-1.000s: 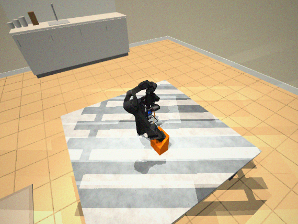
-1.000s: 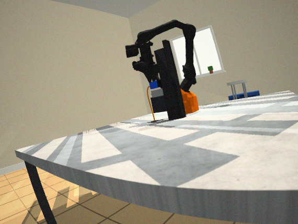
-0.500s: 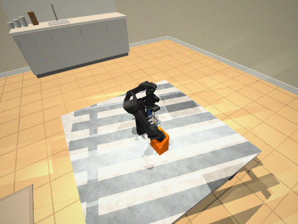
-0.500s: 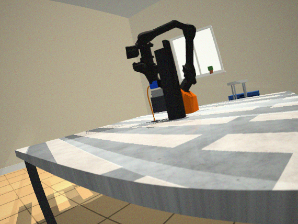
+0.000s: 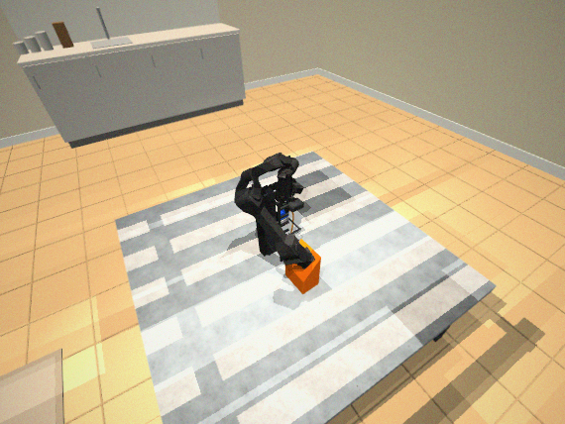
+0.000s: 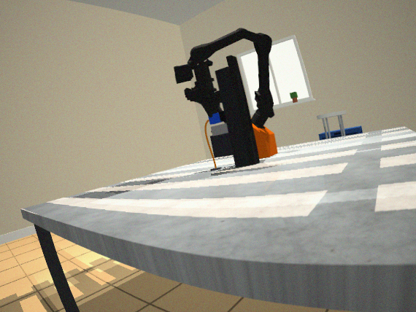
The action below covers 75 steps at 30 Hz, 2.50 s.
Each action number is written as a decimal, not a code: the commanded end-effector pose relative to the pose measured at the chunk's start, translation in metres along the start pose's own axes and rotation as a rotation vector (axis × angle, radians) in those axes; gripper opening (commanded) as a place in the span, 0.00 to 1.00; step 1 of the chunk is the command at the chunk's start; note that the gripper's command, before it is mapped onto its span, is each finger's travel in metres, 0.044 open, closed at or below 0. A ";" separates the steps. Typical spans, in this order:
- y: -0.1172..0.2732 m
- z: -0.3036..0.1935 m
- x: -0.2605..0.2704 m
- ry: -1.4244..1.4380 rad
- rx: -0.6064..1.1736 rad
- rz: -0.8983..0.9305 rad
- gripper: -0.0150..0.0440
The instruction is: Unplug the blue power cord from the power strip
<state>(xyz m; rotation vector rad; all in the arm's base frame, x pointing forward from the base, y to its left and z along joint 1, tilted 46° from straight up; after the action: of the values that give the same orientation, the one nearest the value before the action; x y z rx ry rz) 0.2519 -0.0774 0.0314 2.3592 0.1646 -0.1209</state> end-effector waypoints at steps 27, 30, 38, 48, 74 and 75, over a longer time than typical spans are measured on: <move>0.004 0.040 0.010 0.013 -0.031 0.000 0.39; 0.004 0.040 0.010 0.013 -0.031 0.000 0.52; 0.004 0.040 0.010 0.013 -0.031 0.000 0.53; 0.012 0.038 0.008 0.000 -0.026 0.012 0.53; 0.011 -0.002 -0.001 0.000 -0.023 0.010 0.53; 0.011 -0.003 -0.001 0.000 -0.023 0.010 0.53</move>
<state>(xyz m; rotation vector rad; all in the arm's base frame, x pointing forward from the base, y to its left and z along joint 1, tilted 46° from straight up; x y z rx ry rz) 0.2539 -0.0866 0.0390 2.3313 0.1554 -0.1059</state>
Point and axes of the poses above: the point midway between the two fingers, 35 mm back from their tips, its own y axis back along the fingers, its own x axis across the jaws, z = x × y, the point moved 3 cm from there along y, back along the fingers, and after that the axes turned 11 degrees about -y, right-handed, at the moved point
